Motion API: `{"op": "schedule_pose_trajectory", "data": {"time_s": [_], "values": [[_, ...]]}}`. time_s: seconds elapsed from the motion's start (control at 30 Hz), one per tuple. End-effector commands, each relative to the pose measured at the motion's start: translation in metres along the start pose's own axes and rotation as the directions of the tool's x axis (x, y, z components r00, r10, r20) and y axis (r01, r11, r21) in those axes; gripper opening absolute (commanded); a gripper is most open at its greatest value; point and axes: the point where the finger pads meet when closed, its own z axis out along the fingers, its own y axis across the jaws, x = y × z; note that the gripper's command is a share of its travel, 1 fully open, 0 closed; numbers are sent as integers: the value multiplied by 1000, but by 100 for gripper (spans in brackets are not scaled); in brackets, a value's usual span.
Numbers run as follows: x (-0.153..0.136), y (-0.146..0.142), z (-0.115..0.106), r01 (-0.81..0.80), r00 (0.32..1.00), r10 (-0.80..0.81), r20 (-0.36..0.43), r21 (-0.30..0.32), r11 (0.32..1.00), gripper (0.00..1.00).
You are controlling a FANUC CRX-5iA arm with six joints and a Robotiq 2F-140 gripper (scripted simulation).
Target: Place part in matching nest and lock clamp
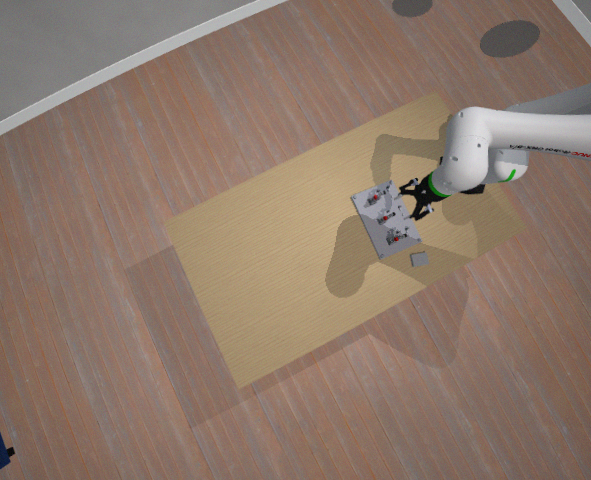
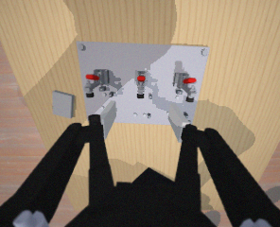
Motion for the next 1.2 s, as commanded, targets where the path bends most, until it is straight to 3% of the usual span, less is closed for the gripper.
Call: {"op": "schedule_pose_trajectory", "data": {"time_s": [0.0,0.07,0.17,0.43,0.67,1.17], "values": [[-11,-46,-1,-3,1000,3,-1,-5,1000,58],[-17,-69,-1,-3,1000,3,-1,-5,1000,58],[-17,-69,-1,-3,1000,3,-1,-5,1000,58],[-39,-149,-1,-3,1000,3,-1,-5,1000,58],[-51,-197,0,-3,1000,3,-1,-5,1000,58],[-66,-252,0,-3,1000,3,-1,-5,1000,58]]}}
